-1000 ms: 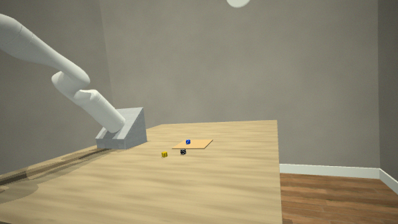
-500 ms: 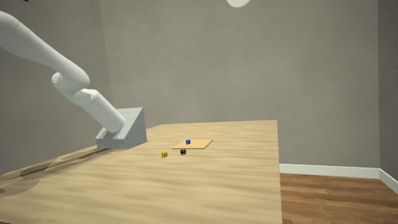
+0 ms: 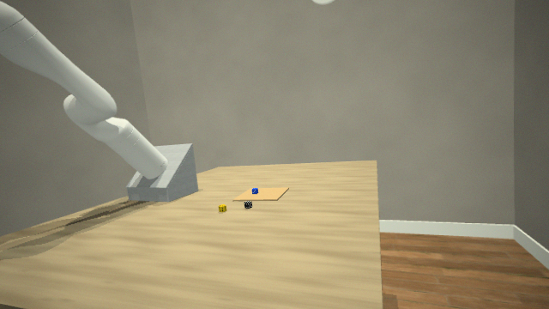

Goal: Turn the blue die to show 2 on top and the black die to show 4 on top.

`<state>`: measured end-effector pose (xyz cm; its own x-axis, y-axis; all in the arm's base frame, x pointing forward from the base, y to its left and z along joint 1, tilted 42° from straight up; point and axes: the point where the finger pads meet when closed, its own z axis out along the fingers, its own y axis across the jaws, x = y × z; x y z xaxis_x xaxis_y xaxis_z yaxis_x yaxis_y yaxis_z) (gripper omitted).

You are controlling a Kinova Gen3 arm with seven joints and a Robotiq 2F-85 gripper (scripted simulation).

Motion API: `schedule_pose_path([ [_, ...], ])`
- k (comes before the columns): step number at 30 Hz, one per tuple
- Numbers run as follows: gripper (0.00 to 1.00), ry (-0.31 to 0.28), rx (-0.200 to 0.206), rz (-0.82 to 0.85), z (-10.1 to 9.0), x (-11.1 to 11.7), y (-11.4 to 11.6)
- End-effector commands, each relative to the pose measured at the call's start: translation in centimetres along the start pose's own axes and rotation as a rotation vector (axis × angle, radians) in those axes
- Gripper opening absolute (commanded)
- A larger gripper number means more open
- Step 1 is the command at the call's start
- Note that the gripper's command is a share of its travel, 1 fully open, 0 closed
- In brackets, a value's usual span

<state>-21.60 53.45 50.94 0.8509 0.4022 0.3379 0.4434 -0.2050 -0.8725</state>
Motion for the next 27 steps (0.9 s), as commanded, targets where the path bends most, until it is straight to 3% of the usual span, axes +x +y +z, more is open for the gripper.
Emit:
schedule_pose_path([
  [1,1.00,0.054,-0.080,0.055,2.1,3.7,4.1],
  [2,1.00,0.104,-0.134,0.108,2.7,6.3,6.6],
  [3,1.00,0.104,-0.134,0.108,2.8,6.6,7.0],
  [4,1.00,0.154,-0.187,0.161,3.2,9.1,9.5],
  [7,1.00,0.154,-0.187,0.161,3.3,9.4,9.9],
  [8,1.00,0.204,-0.239,0.214,3.6,12.1,12.8],
  [9,1.00,0.204,-0.239,0.214,3.6,12.1,12.8],
  [10,1.00,0.255,-0.289,0.266,3.5,14.6,15.9],
  [11,1.00,0.255,-0.289,0.266,3.5,14.6,15.9],
  [12,1.00,0.305,-0.338,0.318,3.3,17.0,18.9],
  [13,1.00,0.305,-0.338,0.318,3.3,17.0,18.9],
  [14,1.00,0.355,-0.386,0.369,2.8,19.3,21.9],
  [15,1.00,0.355,-0.386,0.369,2.8,19.3,21.9],
  [16,1.00,0.405,-0.432,0.420,2.1,21.4,24.9],
  [17,1.00,0.405,-0.432,0.420,2.1,21.4,24.9],
  [18,1.00,0.454,-0.477,0.470,1.3,23.3,27.9],
  [19,1.00,0.454,-0.477,0.470,1.3,23.3,27.9],
  [20,1.00,0.504,-0.521,0.520,0.2,25.1,30.9],
  [21,1.00,0.504,-0.521,0.520,0.2,25.1,30.9],
  [22,1.00,0.552,-0.563,0.569,-1.0,26.7,33.8],
  [24,1.00,0.552,-0.563,0.569,-1.0,26.7,33.8],
  [25,1.00,0.601,-0.605,0.617,-2.3,28.1,36.6],
  [26,1.00,0.601,-0.605,0.617,-2.3,28.1,36.6],
  [27,1.00,0.649,-0.645,0.664,-3.7,29.3,39.4],
])
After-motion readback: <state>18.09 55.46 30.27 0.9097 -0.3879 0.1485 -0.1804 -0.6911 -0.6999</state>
